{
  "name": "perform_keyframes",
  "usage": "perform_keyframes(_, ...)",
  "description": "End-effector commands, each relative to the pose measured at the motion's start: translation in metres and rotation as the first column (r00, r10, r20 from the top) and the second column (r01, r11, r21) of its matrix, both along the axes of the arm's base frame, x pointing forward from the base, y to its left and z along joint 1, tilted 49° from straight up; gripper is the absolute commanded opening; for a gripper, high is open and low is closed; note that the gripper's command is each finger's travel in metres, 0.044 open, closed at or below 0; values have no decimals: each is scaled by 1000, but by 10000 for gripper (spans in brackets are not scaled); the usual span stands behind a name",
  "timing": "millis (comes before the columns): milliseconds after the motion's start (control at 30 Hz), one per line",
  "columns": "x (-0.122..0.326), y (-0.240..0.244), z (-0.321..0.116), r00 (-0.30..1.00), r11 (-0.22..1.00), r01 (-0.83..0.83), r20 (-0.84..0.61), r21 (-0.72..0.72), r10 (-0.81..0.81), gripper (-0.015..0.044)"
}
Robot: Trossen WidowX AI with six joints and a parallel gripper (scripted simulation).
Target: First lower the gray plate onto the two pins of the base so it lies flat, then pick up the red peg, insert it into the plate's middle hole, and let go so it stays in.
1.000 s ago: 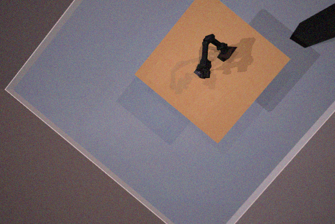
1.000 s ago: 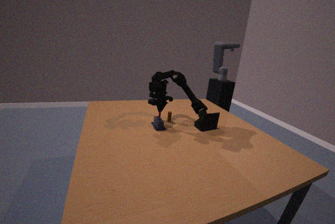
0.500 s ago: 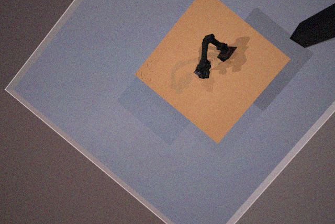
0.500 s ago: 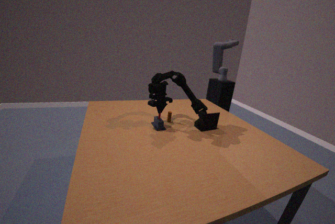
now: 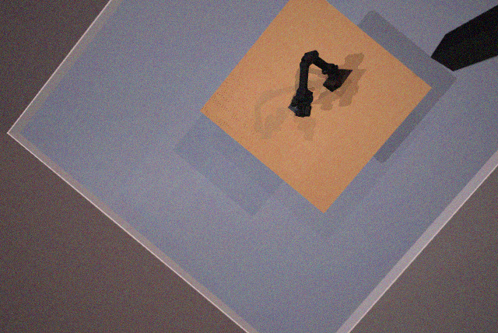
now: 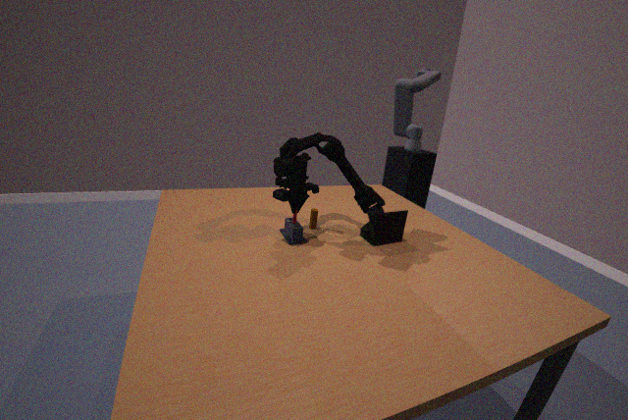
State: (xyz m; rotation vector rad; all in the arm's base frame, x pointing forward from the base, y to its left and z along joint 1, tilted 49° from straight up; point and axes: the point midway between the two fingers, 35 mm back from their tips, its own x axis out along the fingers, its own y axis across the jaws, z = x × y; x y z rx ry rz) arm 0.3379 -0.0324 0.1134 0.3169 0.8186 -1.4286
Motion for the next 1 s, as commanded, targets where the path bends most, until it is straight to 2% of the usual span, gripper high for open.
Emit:
perform_keyframes(0,0,0,0,1000,1000,2,1,0,-2,0)
perform_keyframes(567,1,-2,-1,1000,1000,6,2,1,-6,0)
perform_keyframes(767,1,-2,-1,1000,1000,6,2,1,-6,150)
perform_keyframes(967,1,-2,-1,1000,1000,6,2,1,-6,150)
